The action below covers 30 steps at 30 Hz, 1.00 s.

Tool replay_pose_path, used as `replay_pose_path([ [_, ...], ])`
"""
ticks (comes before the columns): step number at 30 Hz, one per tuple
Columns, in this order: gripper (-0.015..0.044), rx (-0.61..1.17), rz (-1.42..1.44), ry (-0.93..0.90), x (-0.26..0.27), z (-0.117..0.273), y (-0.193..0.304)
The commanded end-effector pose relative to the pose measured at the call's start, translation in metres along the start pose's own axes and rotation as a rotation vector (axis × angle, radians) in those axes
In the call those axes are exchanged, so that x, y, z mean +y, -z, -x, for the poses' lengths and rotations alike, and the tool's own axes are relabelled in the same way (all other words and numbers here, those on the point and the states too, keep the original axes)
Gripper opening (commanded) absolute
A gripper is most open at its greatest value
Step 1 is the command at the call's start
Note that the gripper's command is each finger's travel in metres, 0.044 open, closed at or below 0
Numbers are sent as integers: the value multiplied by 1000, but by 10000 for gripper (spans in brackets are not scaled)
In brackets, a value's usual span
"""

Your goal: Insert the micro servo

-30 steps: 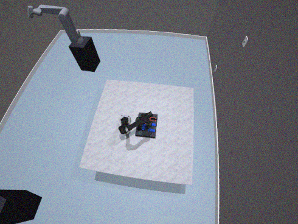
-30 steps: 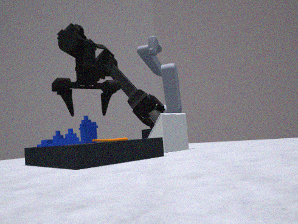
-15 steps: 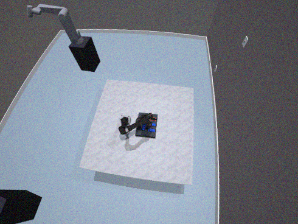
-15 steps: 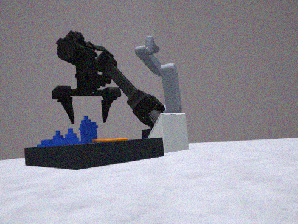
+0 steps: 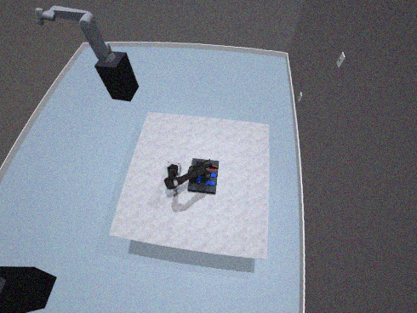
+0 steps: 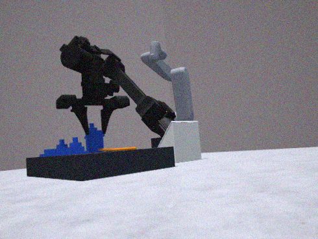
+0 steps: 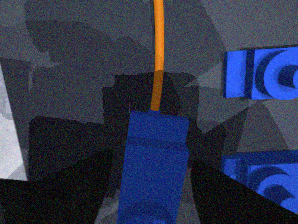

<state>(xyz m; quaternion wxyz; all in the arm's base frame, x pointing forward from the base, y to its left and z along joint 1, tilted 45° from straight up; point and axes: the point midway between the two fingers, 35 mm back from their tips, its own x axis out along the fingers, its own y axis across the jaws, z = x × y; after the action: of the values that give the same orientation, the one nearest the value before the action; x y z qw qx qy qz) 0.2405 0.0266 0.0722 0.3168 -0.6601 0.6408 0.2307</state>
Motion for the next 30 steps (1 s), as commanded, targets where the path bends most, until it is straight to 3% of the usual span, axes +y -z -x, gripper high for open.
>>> replay_pose_path([
  [1,118,2,5,2,0,0,0],
  [6,85,2,5,2,0,0,0],
  [10,0,1,5,2,0,7,0],
  [15,0,1,5,1,4,29,3],
  [30,0,1,5,1,4,30,-2],
])
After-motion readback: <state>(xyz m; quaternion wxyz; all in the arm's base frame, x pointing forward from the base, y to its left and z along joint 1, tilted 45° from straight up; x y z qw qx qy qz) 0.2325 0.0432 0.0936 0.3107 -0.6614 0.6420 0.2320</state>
